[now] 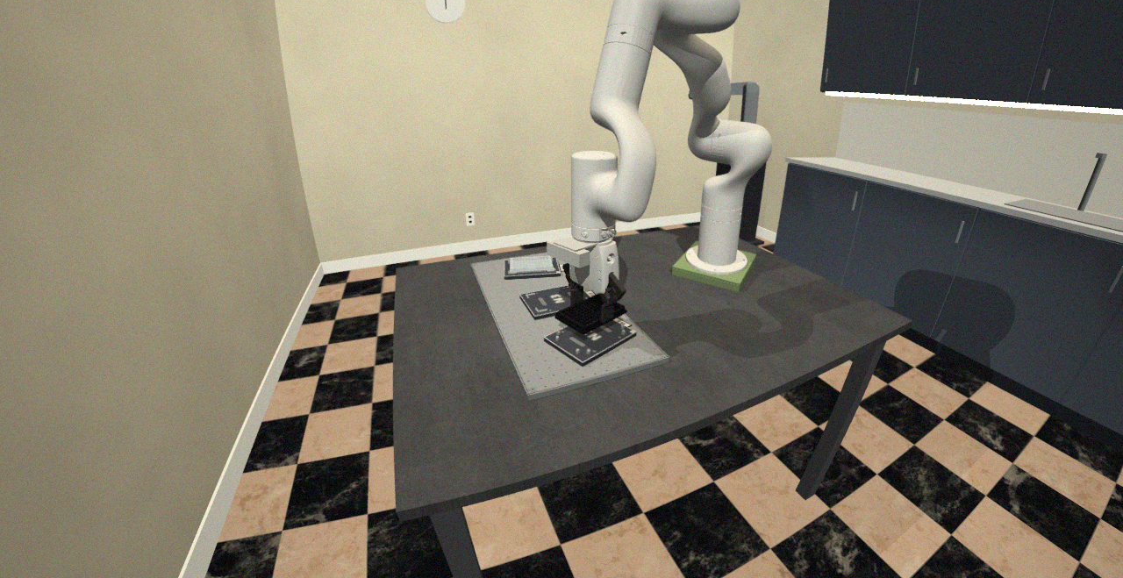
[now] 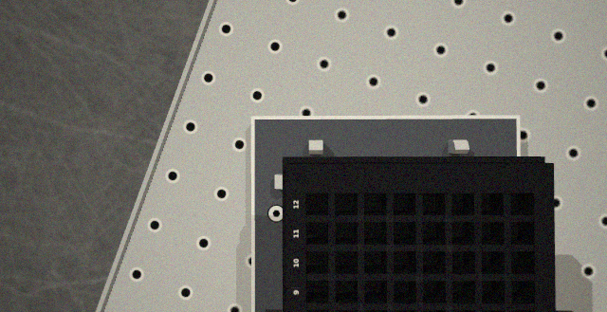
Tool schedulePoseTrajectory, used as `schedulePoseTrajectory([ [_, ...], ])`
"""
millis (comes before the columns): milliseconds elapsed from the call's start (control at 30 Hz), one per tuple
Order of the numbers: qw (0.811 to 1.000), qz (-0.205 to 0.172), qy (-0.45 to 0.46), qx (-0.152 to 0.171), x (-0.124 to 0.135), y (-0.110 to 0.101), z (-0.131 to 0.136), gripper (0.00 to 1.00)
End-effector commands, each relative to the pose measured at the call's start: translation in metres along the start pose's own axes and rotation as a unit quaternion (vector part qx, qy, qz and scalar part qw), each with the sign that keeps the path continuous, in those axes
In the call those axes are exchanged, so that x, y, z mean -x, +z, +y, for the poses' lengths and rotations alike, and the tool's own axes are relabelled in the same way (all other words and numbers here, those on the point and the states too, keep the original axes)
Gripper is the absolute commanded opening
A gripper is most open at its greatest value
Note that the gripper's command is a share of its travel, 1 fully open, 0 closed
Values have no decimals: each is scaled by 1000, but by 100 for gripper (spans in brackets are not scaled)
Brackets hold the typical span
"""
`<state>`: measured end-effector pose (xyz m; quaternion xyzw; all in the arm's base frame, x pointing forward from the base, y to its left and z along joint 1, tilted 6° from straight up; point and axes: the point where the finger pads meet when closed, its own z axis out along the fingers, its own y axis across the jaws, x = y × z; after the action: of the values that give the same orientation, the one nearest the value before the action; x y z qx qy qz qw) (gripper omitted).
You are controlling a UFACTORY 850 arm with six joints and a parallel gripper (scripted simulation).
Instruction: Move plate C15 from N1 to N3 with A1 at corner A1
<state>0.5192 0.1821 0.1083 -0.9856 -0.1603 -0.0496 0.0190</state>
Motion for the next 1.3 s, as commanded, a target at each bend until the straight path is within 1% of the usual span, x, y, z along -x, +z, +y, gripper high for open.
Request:
schedulePoseTrajectory([
  [0,1000,1,0,0,-1,-7,0,0],
  [1067,1000,1,0,0,-1,-53,0,0],
  [1267,1000,1,0,0,-1,-54,0,0],
])
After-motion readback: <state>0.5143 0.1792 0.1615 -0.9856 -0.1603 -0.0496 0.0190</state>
